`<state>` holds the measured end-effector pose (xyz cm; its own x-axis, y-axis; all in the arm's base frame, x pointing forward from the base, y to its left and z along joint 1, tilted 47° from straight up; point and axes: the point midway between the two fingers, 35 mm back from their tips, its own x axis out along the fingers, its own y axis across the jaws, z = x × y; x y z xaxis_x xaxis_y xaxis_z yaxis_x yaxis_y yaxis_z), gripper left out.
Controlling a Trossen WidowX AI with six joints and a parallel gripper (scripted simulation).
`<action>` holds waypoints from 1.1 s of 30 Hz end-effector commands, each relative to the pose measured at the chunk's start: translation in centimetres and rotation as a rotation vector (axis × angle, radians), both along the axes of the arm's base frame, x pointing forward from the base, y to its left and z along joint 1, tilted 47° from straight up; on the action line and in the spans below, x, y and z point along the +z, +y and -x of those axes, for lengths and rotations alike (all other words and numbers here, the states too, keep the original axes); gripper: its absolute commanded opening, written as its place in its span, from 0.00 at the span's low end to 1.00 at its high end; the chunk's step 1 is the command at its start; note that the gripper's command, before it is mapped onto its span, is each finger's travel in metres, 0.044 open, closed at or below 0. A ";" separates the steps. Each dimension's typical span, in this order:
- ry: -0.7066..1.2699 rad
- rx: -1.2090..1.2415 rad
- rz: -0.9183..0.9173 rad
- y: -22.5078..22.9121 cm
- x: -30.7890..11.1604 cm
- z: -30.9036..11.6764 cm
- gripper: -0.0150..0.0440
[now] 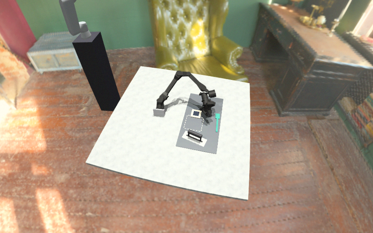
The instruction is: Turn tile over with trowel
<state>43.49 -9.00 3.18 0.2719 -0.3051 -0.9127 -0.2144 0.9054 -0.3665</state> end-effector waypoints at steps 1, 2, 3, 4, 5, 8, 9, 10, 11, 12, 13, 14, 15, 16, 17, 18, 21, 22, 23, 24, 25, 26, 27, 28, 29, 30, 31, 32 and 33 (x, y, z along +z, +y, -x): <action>0.079 -0.110 -0.052 -2.8 -2.6 1.3 0.76; 0.097 -0.135 -0.064 -3.4 -3.2 1.7 0.76; 0.114 -0.160 -0.075 -3.9 -3.8 2.1 0.76; 0.131 -0.185 -0.087 -4.5 -4.4 2.5 0.76; 0.148 -0.210 -0.098 -5.1 -4.9 2.9 0.76; 0.199 -0.288 -0.135 -6.7 -6.6 4.2 0.76; 0.216 -0.314 -0.147 -7.2 -7.1 4.7 0.76; 0.233 -0.340 -0.160 -7.7 -7.6 5.2 0.76; 0.250 -0.366 -0.173 -8.2 -8.2 5.7 0.76; 0.266 -0.386 -0.182 -8.6 -8.6 6.1 0.76; 0.281 -0.406 -0.192 -9.0 -9.0 6.6 0.76; 0.295 -0.423 -0.201 -9.3 -9.4 7.0 0.76; 0.307 -0.438 -0.208 -9.6 -9.7 7.3 0.76; 0.316 -0.450 -0.214 -9.8 -10.0 7.6 0.76; 0.324 -0.465 -0.221 -10.0 -10.2 7.8 0.76; 0.335 -0.482 -0.231 -10.3 -10.5 8.2 0.76; 0.367 -0.538 -0.259 -10.9 -11.4 9.2 0.76; 0.375 -0.557 -0.269 -11.1 -11.6 9.5 0.76; 0.387 -0.583 -0.282 -11.3 -11.9 9.9 0.76; 0.396 -0.603 -0.293 -11.5 -12.2 10.2 0.76; 0.401 -0.616 -0.299 -11.6 -12.3 10.4 0.76; 0.403 -0.620 -0.301 -11.7 -12.4 10.4 0.76; 0.403 -0.620 -0.301 -11.7 -12.4 10.4 0.76; 0.403 -0.620 -0.301 -11.7 -12.4 10.4 0.76; 0.403 -0.620 -0.301 -11.7 -12.4 10.4 0.76; 0.403 -0.620 -0.301 -11.7 -12.4 10.4 0.76; 0.403 -0.620 -0.301 -11.7 -12.4 10.4 0.76; 0.403 -0.620 -0.301 -11.7 -12.5 10.4 0.76; 0.403 -0.619 -0.301 -11.7 -12.6 10.4 0.76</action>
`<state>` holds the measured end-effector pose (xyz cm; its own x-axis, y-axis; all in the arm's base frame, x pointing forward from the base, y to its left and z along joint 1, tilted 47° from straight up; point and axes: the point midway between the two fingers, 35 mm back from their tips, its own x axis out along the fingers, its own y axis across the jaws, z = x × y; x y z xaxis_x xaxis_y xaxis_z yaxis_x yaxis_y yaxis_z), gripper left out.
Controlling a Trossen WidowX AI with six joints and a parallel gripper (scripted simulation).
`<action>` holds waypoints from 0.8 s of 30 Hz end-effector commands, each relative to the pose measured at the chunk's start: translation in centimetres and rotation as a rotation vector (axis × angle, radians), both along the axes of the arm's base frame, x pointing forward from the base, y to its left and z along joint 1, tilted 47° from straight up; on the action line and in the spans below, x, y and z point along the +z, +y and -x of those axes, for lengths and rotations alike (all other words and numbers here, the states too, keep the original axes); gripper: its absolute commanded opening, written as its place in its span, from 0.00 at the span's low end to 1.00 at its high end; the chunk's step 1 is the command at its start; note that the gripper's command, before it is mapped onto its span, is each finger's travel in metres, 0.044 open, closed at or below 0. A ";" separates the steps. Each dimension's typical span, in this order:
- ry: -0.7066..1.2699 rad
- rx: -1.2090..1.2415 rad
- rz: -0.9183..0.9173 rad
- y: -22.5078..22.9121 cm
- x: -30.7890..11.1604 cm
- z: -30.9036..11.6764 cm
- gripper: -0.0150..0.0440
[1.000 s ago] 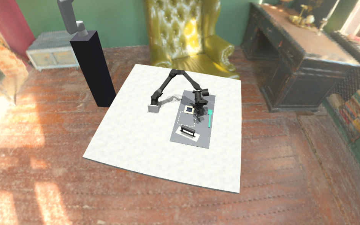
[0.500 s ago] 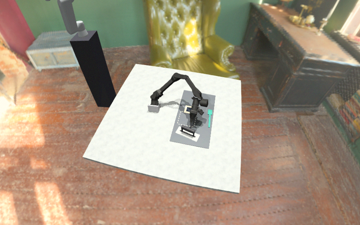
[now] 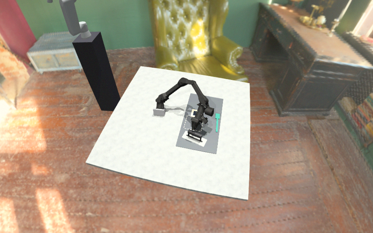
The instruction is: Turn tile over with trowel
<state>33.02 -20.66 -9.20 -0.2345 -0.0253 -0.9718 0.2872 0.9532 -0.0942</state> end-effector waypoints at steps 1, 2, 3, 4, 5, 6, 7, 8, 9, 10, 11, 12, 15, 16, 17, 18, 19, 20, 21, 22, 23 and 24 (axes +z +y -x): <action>0.000 -0.009 -0.006 0.0 -0.3 0.0 0.76; 0.000 -0.009 -0.006 0.0 -0.5 0.0 0.76; 0.001 -0.009 -0.007 0.0 -0.6 0.0 0.76; 0.001 -0.008 -0.007 0.0 -0.8 0.1 0.76; 0.001 -0.008 -0.007 -0.1 -1.0 0.1 0.76; 0.001 -0.008 -0.008 -0.1 -1.1 0.1 0.76; 0.001 -0.008 -0.007 -0.1 -1.3 0.1 0.76; 0.001 -0.008 -0.007 -0.1 -1.5 0.2 0.76; 0.001 -0.008 -0.007 -0.1 -1.6 0.2 0.76; 0.001 -0.008 -0.007 -0.1 -1.8 0.2 0.76; 0.001 -0.008 -0.007 -0.1 -1.9 0.2 0.76; 0.000 -0.008 -0.007 -0.1 -2.1 0.3 0.76; 0.000 -0.008 -0.007 -0.2 -2.6 0.3 0.76; 0.000 -0.009 -0.007 -0.2 -2.7 0.4 0.76; 0.000 -0.009 -0.006 -0.2 -2.9 0.4 0.76; 0.000 -0.009 -0.006 -0.2 -3.0 0.4 0.76; 0.000 -0.009 -0.006 -0.2 -3.2 0.4 0.76; 0.000 -0.009 -0.006 -0.2 -3.4 0.5 0.76; 0.000 -0.009 -0.006 -0.2 -3.5 0.5 0.76; 0.000 -0.009 -0.006 -0.2 -3.7 0.5 0.76; 0.000 -0.009 -0.006 -0.2 -3.8 0.6 0.76; 0.000 -0.009 -0.006 -0.2 -4.0 0.6 0.76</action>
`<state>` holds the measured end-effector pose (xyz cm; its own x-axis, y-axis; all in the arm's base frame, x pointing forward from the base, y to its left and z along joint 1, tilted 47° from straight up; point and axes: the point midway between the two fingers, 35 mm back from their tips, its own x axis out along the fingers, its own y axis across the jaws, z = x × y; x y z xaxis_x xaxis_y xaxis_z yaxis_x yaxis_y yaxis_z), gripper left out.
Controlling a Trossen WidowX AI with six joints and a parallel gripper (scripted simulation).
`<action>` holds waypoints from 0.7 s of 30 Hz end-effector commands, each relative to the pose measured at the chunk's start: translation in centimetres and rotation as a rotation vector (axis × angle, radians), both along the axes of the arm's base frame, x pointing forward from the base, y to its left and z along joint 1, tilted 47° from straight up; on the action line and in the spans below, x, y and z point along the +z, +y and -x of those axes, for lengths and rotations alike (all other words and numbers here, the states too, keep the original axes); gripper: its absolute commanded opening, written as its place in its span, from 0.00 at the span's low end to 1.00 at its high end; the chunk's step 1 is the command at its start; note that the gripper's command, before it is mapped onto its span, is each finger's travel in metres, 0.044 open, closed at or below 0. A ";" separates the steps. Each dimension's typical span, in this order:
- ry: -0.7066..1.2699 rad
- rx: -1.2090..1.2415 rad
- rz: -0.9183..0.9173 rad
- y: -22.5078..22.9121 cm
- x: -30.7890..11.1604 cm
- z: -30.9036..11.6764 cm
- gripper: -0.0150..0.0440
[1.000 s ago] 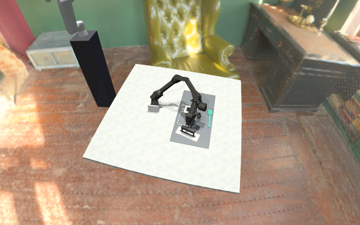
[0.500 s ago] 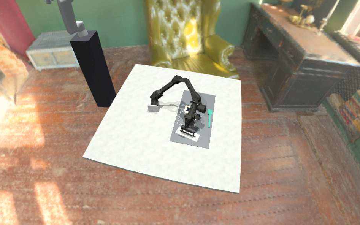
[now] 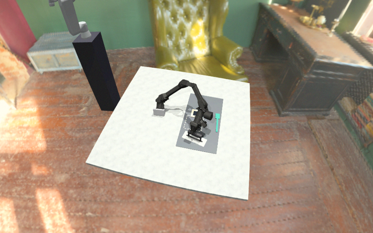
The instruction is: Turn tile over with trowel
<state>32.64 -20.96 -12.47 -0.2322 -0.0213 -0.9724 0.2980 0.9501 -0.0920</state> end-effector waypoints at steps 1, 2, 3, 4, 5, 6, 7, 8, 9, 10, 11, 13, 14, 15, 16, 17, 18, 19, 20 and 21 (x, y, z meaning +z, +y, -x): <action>0.003 0.002 -0.004 0.1 -0.9 0.2 0.76; 0.003 0.002 -0.004 0.0 -1.0 0.3 0.76; 0.003 0.002 -0.004 0.0 -1.2 0.3 0.76; 0.003 0.002 -0.004 0.0 -1.4 0.3 0.76; 0.002 0.002 -0.004 0.0 -1.5 0.4 0.76; 0.002 0.002 -0.004 0.0 -1.7 0.4 0.76; 0.002 0.002 -0.004 0.0 -1.8 0.4 0.76; 0.002 0.002 -0.004 0.0 -2.0 0.5 0.76; 0.002 0.001 -0.003 0.0 -2.1 0.5 0.76; 0.002 0.001 -0.003 0.0 -2.3 0.5 0.76; 0.002 0.001 -0.003 0.0 -2.5 0.6 0.76; 0.002 0.001 -0.003 0.0 -2.7 0.6 0.76; 0.002 0.001 -0.003 0.0 -2.7 0.6 0.76; 0.002 0.001 -0.003 0.0 -2.7 0.6 0.72; 0.002 0.001 -0.003 0.0 -2.7 0.6 0.67; 0.002 0.001 -0.003 0.0 -2.7 0.6 0.63; 0.002 0.001 -0.003 0.0 -2.7 0.6 0.58; 0.002 0.001 -0.003 0.0 -2.7 0.6 0.54; 0.002 0.001 -0.003 0.0 -2.7 0.6 0.50; 0.002 0.001 -0.003 0.0 -2.7 0.6 0.48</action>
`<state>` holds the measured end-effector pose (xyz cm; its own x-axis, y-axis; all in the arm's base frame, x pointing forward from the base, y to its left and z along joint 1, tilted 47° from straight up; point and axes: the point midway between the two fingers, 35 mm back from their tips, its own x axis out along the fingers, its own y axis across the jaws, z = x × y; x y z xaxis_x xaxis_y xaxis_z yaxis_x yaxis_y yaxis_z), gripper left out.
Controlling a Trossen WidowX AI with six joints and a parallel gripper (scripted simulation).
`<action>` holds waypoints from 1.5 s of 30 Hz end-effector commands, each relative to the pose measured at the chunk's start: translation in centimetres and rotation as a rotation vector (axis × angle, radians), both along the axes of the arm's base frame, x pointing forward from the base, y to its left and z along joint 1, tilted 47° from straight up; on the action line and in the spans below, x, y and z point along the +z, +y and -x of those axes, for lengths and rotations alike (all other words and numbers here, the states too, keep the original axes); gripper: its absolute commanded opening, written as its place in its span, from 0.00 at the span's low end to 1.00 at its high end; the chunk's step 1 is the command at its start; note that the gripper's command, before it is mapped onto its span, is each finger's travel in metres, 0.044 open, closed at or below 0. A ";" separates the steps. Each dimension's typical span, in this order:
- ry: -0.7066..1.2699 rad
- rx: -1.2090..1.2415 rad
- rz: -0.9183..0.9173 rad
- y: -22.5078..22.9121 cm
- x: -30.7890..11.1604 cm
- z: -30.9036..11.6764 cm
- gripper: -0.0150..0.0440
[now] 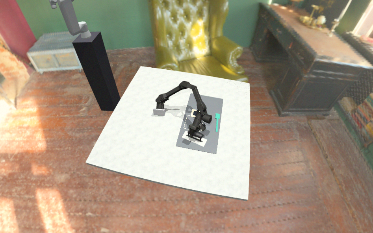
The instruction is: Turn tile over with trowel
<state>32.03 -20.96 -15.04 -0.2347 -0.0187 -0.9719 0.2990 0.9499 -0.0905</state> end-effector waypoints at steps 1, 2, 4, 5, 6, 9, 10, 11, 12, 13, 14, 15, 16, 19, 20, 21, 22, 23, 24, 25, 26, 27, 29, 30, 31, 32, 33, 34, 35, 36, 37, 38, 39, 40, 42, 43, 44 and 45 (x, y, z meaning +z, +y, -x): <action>0.000 0.003 -0.001 0.0 -0.1 0.0 0.47; 0.000 0.003 -0.001 0.0 -0.1 0.0 0.46; 0.000 0.003 -0.001 0.0 -0.1 0.0 0.44; 0.000 0.003 -0.001 0.0 -0.1 0.0 0.43; 0.000 0.003 -0.001 0.0 -0.1 0.0 0.42; 0.000 0.003 -0.001 0.0 -0.1 0.0 0.38; 0.000 0.003 -0.001 0.0 -0.1 0.0 0.37; 0.000 0.003 -0.001 0.0 -0.1 0.0 0.36; 0.000 0.003 -0.001 0.0 -0.1 0.0 0.35; 0.000 0.003 -0.001 0.0 -0.1 0.0 0.34; 0.000 0.003 -0.001 0.0 -0.1 0.0 0.33; 0.000 0.003 -0.001 0.0 -0.1 0.0 0.31; 0.000 0.003 -0.001 0.0 -0.1 0.0 0.30; 0.000 0.003 -0.001 0.0 -0.1 0.0 0.27; 0.000 0.003 -0.001 0.0 -0.1 0.0 0.26; 0.000 0.003 -0.001 -0.1 0.0 0.0 0.25; 0.000 0.003 -0.001 -0.3 0.2 0.0 0.25; 0.000 0.003 0.000 -0.7 0.6 0.0 0.25; 0.000 0.002 0.000 -1.2 1.0 0.0 0.25; 0.000 0.002 0.000 -1.7 1.5 0.1 0.25; 0.000 0.002 0.000 -2.2 2.0 0.1 0.25; 0.000 0.002 0.001 -2.7 2.4 0.2 0.25; 0.000 0.002 0.001 -3.7 3.4 0.3 0.25; 0.000 0.002 0.001 -4.0 3.8 0.4 0.25; 0.001 0.002 0.001 -4.3 4.1 0.5 0.25; 0.001 0.002 0.001 -4.3 4.1 0.5 0.25; 0.001 0.002 0.001 -4.3 4.1 0.5 0.25; 0.001 0.002 0.001 -4.3 4.1 0.5 0.25; 0.001 0.002 0.001 -4.3 4.1 0.5 0.25; 0.001 0.002 0.001 -4.3 4.1 0.5 0.25; 0.001 0.002 0.001 -4.3 4.1 0.5 0.25; -0.002 0.003 0.001 -4.3 4.2 0.4 0.25; -0.008 0.007 0.002 -4.2 4.3 0.3 0.25; -0.019 0.014 0.002 -4.1 4.5 0.1 0.25; -0.046 0.030 0.003 -3.7 5.0 -0.4 0.25; -0.060 0.039 0.003 -3.6 5.3 -0.7 0.25; -0.073 0.047 0.004 -3.4 5.6 -0.9 0.25; -0.087 0.055 0.004 -3.2 5.8 -1.1 0.25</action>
